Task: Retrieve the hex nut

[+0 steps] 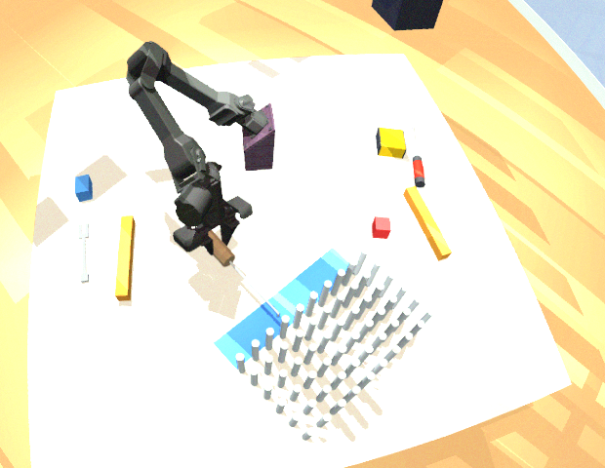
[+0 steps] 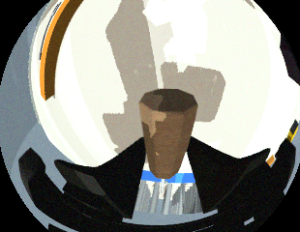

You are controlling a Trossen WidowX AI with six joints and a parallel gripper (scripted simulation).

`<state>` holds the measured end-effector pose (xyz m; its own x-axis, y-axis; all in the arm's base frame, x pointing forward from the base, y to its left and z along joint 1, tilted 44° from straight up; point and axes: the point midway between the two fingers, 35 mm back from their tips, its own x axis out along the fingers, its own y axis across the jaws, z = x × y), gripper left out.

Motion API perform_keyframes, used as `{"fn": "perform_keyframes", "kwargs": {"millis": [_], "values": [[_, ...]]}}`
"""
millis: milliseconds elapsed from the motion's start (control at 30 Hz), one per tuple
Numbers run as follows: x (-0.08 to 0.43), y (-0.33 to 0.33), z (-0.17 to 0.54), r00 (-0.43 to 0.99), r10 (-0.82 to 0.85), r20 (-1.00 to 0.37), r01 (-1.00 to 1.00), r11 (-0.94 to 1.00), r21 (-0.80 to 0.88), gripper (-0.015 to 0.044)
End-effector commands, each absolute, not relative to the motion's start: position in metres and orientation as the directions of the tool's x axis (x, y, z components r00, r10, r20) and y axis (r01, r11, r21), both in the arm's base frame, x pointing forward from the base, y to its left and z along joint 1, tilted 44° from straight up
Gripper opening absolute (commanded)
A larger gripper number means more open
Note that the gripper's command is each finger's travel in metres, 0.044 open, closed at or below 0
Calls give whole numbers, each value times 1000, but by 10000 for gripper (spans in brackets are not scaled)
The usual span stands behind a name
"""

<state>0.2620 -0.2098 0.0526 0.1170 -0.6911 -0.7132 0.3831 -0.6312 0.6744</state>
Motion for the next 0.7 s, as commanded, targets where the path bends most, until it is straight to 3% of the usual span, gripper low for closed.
{"fn": "perform_keyframes", "kwargs": {"millis": [0,667], "values": [[247,-208,59,120,-688,-716,389,-631,671,0],[267,-162,111,116,-677,-727,382,-645,662,0]]}}
